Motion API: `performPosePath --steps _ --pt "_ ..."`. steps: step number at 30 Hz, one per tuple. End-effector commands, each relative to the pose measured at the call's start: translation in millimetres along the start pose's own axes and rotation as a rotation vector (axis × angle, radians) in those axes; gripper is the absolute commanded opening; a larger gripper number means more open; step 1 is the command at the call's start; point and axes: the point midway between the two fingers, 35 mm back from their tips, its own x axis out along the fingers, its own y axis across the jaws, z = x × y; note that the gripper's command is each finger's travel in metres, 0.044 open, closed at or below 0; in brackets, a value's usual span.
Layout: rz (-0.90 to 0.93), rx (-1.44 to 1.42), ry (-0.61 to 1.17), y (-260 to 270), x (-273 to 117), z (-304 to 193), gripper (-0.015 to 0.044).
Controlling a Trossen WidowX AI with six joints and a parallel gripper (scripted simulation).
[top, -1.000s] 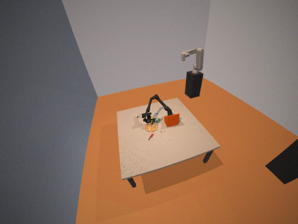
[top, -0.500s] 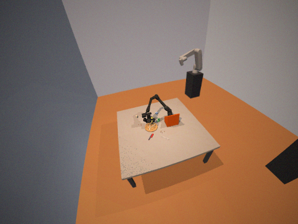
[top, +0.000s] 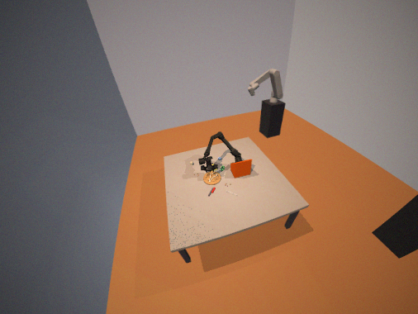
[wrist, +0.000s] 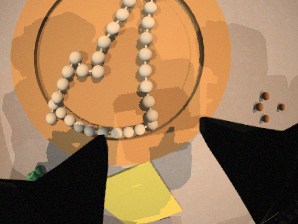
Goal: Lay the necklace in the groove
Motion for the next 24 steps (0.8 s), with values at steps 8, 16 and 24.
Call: performPosePath --steps 8,16,24 --pt "-0.008 -0.056 -0.003 -2.6 0.7 1.0 0.0120" --pt "-0.014 -0.046 -0.003 -4.4 0.1 0.5 0.0120" --pt "-0.012 -0.051 -0.003 -4.0 12.9 0.8 0.0120"
